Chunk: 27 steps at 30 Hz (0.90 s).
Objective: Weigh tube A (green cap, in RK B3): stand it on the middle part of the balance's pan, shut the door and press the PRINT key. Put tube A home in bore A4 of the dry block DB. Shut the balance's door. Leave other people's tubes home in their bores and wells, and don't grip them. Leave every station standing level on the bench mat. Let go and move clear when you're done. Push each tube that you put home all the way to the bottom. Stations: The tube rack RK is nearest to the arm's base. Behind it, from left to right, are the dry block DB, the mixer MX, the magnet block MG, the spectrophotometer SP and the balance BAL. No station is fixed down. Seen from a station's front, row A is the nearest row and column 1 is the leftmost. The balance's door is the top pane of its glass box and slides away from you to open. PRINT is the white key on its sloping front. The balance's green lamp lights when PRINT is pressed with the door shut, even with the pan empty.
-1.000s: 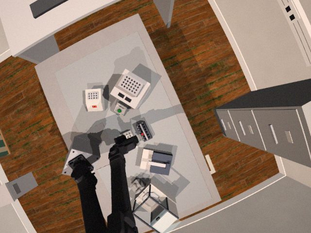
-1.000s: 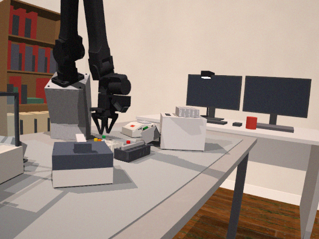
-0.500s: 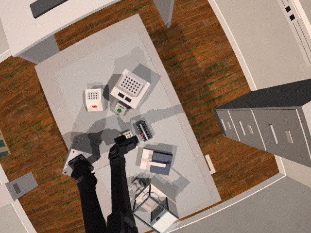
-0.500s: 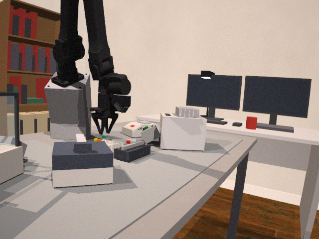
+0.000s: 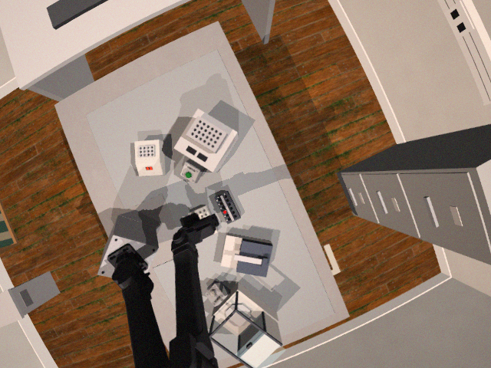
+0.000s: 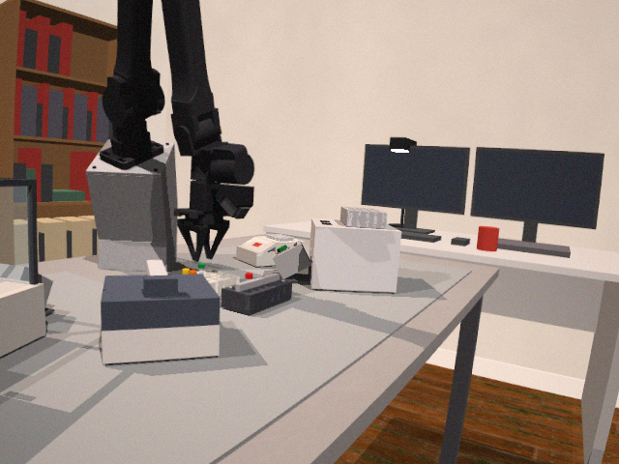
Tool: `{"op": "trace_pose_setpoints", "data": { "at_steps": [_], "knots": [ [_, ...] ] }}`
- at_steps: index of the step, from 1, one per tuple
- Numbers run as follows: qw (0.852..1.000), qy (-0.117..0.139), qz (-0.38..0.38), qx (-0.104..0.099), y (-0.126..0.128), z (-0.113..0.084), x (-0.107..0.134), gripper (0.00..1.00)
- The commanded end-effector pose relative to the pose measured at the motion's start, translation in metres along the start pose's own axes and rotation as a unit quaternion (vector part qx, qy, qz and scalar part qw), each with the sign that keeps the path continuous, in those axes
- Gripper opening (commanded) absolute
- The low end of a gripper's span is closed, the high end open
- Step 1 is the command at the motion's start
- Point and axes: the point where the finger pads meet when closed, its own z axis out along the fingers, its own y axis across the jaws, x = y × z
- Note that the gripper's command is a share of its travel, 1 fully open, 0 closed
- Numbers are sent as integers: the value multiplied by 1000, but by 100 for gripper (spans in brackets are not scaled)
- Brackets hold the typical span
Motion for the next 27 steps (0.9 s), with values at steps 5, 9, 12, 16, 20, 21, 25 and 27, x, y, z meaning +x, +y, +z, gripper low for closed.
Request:
{"op": "trace_pose_setpoints", "data": {
  "at_steps": [5, 9, 12, 16, 20, 21, 25, 27],
  "knots": [
    [1000, 3, -4, 0, -2, 4, 3, 36],
    [1000, 1, -3, 0, -2, 6, 0, 36],
    [1000, 0, -3, 0, -2, 8, -2, 36],
    [1000, 1, -3, 0, -2, 10, 1, 36],
    [1000, 0, -3, 0, -2, 12, -1, 36],
    [1000, 0, -3, 0, -2, 12, -1, 36],
    [1000, 2, -3, 0, -2, 13, 1, 36],
    [1000, 0, -3, 0, -2, 14, -1, 36]
  ]
}}
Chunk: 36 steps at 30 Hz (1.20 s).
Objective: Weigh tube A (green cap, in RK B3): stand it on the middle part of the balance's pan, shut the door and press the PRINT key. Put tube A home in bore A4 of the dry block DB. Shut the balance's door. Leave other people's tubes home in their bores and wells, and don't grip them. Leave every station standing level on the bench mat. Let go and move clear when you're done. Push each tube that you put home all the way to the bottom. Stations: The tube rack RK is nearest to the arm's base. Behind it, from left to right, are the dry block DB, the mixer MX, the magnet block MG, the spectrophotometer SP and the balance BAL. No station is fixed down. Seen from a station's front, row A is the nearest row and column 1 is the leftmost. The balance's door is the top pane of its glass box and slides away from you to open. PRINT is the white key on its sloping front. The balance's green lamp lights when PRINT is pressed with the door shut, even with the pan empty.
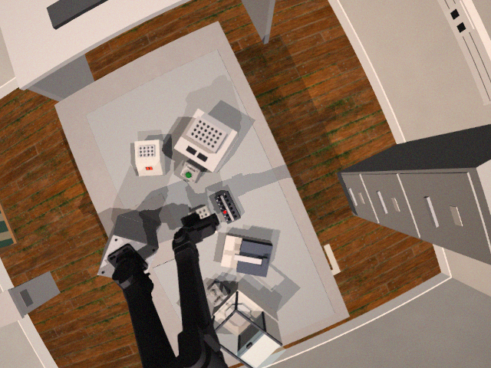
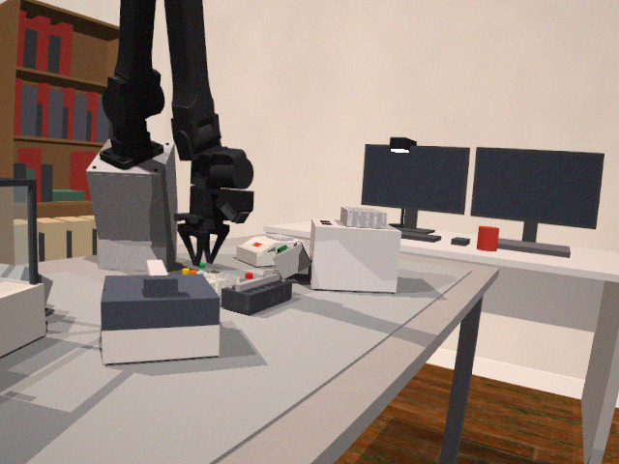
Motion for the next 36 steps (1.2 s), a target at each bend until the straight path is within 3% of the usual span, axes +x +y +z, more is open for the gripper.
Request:
{"op": "trace_pose_setpoints", "data": {
  "at_steps": [1, 21, 36],
  "knots": [
    [1000, 3, -1, 0, -2, 6, 0, 36],
    [1000, 4, -2, 0, -2, 15, 2, 36],
    [1000, 4, -3, -1, 0, 10, 4, 36]
  ]
}}
